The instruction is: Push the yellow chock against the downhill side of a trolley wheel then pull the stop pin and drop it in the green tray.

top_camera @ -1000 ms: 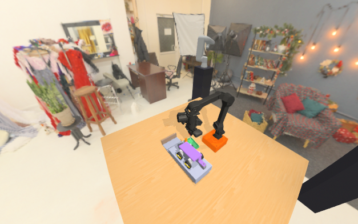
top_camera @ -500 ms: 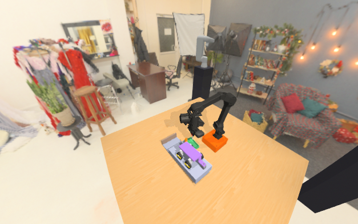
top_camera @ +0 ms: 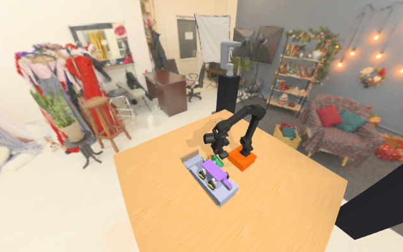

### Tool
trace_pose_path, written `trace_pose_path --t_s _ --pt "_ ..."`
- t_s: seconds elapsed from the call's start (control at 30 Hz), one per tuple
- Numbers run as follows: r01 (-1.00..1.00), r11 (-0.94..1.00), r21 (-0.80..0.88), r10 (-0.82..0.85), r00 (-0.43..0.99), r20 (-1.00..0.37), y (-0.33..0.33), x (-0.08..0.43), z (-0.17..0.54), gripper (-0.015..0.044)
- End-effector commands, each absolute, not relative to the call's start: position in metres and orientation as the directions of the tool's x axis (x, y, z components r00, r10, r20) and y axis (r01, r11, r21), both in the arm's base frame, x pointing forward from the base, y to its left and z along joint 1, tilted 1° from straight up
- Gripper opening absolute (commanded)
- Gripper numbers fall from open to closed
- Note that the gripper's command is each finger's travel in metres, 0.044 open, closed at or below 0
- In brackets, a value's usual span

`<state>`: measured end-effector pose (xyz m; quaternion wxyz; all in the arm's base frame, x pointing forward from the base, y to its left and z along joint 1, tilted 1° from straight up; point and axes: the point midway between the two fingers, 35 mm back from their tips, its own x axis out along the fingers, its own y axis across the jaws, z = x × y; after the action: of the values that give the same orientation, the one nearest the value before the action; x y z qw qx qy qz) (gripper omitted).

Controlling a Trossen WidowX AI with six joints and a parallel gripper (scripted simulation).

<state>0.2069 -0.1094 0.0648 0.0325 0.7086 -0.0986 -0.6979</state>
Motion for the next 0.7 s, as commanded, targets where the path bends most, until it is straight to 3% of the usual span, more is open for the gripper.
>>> trace_pose_path --t_s 0.0,0.33,0.57,0.67 --pt "-0.094 -0.975 0.2 -0.201 0.006 -0.98 -0.117 0.206 0.053 0.0" --pt "-0.094 -0.975 0.201 -0.203 0.005 -0.979 -0.129 0.205 0.033 0.0" --pt "-0.094 -0.975 0.201 -0.202 0.005 -0.979 -0.126 0.205 0.033 0.0184" --pt "-0.094 -0.975 0.201 -0.202 0.005 -0.979 -0.123 0.206 0.032 0.019"
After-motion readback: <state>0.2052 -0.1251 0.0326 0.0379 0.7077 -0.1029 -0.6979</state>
